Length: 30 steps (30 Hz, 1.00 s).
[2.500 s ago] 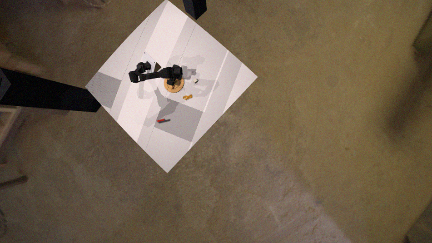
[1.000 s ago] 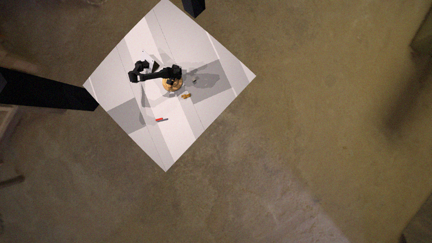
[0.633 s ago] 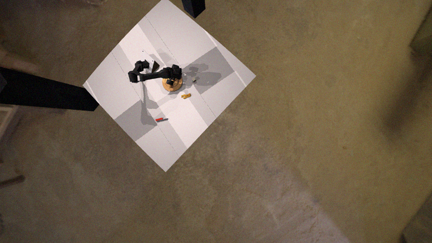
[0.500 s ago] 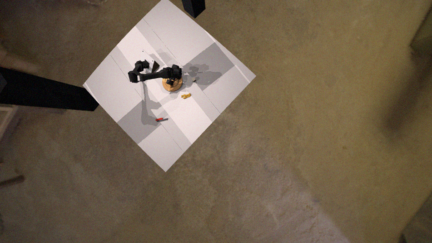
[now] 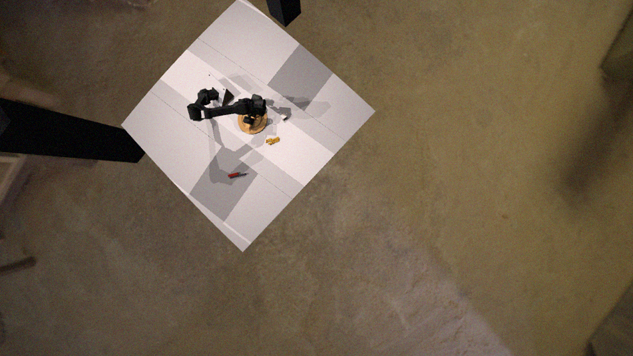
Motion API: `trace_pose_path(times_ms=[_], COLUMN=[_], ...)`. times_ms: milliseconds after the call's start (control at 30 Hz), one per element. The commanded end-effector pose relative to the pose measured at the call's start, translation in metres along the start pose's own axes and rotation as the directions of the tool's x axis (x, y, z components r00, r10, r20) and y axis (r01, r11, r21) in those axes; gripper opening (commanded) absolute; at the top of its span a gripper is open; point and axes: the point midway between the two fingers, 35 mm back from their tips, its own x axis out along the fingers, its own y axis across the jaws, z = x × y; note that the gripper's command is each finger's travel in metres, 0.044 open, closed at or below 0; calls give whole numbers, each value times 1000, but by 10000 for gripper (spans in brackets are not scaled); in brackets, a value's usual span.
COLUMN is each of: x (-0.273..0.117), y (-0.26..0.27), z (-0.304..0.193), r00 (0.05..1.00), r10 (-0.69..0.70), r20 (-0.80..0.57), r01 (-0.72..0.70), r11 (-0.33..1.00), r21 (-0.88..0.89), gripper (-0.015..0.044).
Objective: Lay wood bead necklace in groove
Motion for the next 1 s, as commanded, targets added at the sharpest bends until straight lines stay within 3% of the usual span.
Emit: trace_pose_path(times_ms=[0,633,967], x=[-2,6,3], y=[4,21,22], z=[1,1,2], r00=[1000,1000,1000], r10=[-1,0,-2], r20=[2,2,9], r01=[1,0,2], r11=[1000,1000,1000], r21=[1,1,1], gripper=[0,0,263])
